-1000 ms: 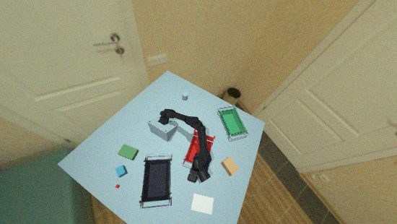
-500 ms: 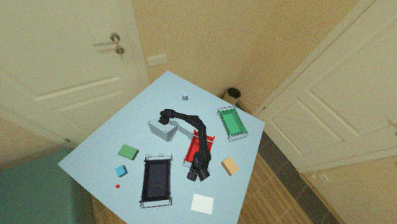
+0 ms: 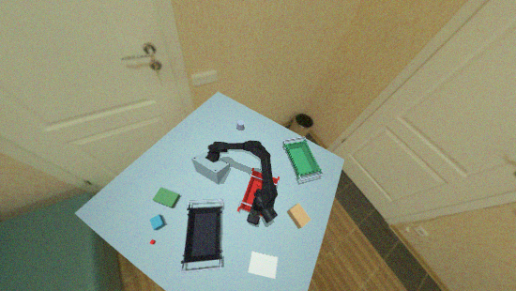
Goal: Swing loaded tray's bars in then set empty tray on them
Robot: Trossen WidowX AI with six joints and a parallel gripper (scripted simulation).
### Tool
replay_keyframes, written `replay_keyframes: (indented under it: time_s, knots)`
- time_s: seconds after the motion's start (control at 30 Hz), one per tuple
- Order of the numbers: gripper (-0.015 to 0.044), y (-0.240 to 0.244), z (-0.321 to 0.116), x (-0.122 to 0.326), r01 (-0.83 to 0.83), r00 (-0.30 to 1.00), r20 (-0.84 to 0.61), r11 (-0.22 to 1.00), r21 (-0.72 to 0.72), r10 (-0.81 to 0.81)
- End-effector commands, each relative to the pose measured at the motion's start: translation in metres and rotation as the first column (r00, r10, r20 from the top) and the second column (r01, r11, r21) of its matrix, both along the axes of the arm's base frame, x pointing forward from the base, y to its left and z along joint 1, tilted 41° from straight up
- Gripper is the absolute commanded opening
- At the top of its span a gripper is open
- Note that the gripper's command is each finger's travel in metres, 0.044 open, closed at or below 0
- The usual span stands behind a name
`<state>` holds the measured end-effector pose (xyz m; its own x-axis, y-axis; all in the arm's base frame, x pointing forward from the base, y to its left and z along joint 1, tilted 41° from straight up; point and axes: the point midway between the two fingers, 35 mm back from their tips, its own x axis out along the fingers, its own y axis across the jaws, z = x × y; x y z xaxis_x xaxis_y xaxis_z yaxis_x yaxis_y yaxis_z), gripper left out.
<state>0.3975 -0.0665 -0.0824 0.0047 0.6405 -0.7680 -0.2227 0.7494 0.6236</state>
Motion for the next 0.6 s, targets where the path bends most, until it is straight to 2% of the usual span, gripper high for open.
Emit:
replay_keyframes:
  time_s: [0.0, 0.13, 0.4, 0.57]
  knots:
    - [0.0082, 0.014, 0.002, -0.002, 0.004, 1.0, 0.0, 1.0, 0.004, -0.004]
    - [0.0082, 0.017, 0.003, -0.003, 0.004, 1.0, -0.001, 1.0, 0.004, -0.004]
    - [0.0082, -0.012, 0.029, -0.003, 0.004, 1.0, -0.001, 1.0, 0.003, -0.004]
    - [0.0082, -0.009, 0.025, -0.003, 0.011, 1.0, -0.006, 1.0, 0.008, -0.011]
